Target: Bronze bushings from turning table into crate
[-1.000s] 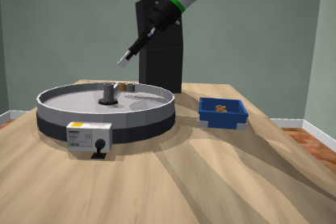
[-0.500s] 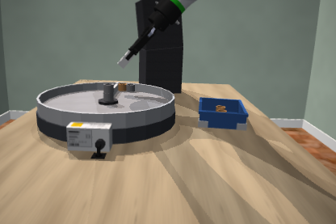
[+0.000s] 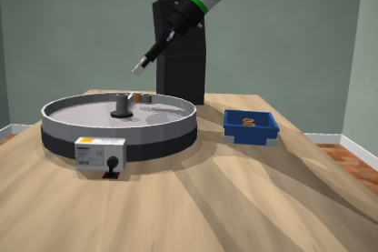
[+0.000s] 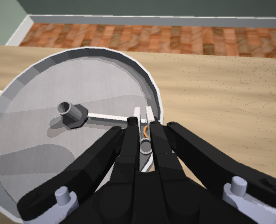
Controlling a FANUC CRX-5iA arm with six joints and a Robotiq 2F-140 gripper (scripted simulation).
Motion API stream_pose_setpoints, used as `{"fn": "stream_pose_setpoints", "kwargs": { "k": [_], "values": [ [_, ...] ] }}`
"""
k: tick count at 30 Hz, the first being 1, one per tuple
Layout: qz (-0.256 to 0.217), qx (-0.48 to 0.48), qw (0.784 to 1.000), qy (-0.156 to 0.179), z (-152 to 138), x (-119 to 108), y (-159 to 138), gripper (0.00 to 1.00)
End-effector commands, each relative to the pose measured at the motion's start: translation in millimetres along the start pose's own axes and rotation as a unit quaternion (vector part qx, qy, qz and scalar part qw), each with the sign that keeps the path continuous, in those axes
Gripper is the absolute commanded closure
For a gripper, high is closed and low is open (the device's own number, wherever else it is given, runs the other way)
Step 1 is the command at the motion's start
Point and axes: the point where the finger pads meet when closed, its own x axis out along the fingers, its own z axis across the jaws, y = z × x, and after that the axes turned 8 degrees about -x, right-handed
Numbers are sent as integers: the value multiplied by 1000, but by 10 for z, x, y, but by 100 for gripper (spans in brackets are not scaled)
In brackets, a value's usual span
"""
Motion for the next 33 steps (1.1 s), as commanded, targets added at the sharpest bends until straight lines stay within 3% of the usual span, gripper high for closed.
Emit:
{"fn": "stream_pose_setpoints", "kwargs": {
  "k": [1,10,33],
  "values": [
    [0,0,1000,0,-1,2,-1,94],
    [0,0,1000,0,-18,175,-146,94],
    [0,0,1000,0,-18,177,-147,94]
  ]
}}
